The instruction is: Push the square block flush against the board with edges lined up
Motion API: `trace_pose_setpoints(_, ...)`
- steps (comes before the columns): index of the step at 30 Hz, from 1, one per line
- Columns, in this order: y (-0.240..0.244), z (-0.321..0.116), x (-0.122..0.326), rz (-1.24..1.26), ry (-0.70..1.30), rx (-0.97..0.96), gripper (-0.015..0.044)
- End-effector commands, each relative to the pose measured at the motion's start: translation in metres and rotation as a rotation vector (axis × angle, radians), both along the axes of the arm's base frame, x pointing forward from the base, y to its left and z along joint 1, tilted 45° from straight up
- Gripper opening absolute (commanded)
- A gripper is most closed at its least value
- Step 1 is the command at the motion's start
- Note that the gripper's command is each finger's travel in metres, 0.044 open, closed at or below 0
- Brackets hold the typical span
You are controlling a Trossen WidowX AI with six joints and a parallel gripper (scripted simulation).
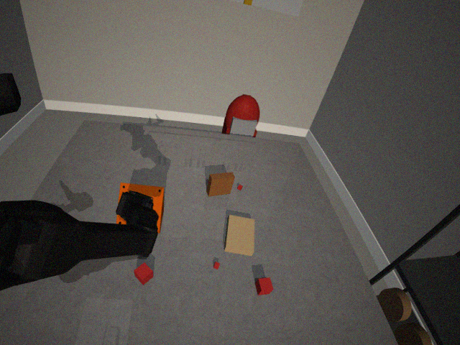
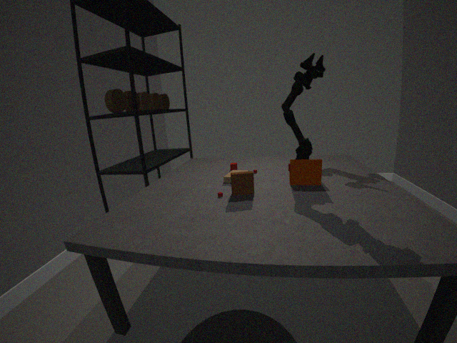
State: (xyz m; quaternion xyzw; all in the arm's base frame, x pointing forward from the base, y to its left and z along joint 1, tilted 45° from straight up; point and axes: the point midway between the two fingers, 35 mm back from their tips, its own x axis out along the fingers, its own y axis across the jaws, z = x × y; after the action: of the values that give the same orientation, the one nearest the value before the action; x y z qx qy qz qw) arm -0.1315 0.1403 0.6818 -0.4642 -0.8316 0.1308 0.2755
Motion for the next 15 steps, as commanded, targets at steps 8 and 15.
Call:
trace_pose_setpoints(8,0.014,-0.011,-0.01,-0.059,-0.028,-0.023,0.019)
trace_pose_setpoints(15,0.038,-0.026,-0.026,-0.12,-0.051,-0.068,0.0006)
